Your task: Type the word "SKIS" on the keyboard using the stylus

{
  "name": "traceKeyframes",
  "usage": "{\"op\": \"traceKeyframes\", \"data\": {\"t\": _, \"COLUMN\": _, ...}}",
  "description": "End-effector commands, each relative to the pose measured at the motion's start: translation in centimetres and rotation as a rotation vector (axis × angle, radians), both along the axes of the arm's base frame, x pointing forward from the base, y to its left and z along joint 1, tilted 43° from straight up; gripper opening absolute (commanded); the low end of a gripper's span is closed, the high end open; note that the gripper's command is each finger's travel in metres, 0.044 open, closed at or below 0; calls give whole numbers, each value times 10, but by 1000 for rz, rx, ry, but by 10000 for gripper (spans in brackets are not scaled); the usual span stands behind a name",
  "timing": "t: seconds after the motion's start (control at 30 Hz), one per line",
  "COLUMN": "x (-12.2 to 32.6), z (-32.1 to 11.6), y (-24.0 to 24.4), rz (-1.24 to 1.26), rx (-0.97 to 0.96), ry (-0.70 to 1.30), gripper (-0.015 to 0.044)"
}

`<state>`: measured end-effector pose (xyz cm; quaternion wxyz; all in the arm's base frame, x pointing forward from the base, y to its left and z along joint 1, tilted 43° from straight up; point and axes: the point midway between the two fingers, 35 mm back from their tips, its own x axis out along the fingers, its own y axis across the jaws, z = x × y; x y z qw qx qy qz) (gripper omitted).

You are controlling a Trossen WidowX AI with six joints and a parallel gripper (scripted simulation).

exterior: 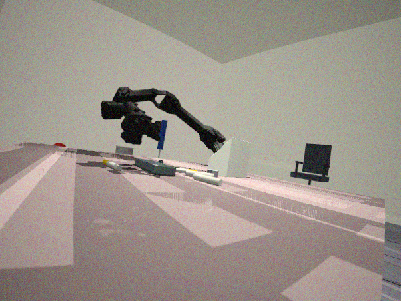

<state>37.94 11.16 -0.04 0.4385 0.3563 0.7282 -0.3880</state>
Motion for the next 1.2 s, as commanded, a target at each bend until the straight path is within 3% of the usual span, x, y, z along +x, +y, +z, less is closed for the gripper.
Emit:
{"op": "traceKeyframes", "data": {"t": 0.0, "x": -5, "z": 2, "y": -2, "rz": 0, "rx": 0, "ry": 1, "gripper": 0}}
{"op": "traceKeyframes", "data": {"t": 0.73, "x": -33, "z": -7, "y": -24, "rz": -6, "rx": -1, "ry": 5, "gripper": 0}}
{"op": "traceKeyframes", "data": {"t": 0.83, "x": -32, "z": -8, "y": -25, "rz": -6, "rx": -1, "ry": 4, "gripper": 79}}
{"op": "traceKeyframes", "data": {"t": 1.17, "x": -31, "z": -11, "y": -28, "rz": -6, "rx": -1, "ry": 4, "gripper": 81}}
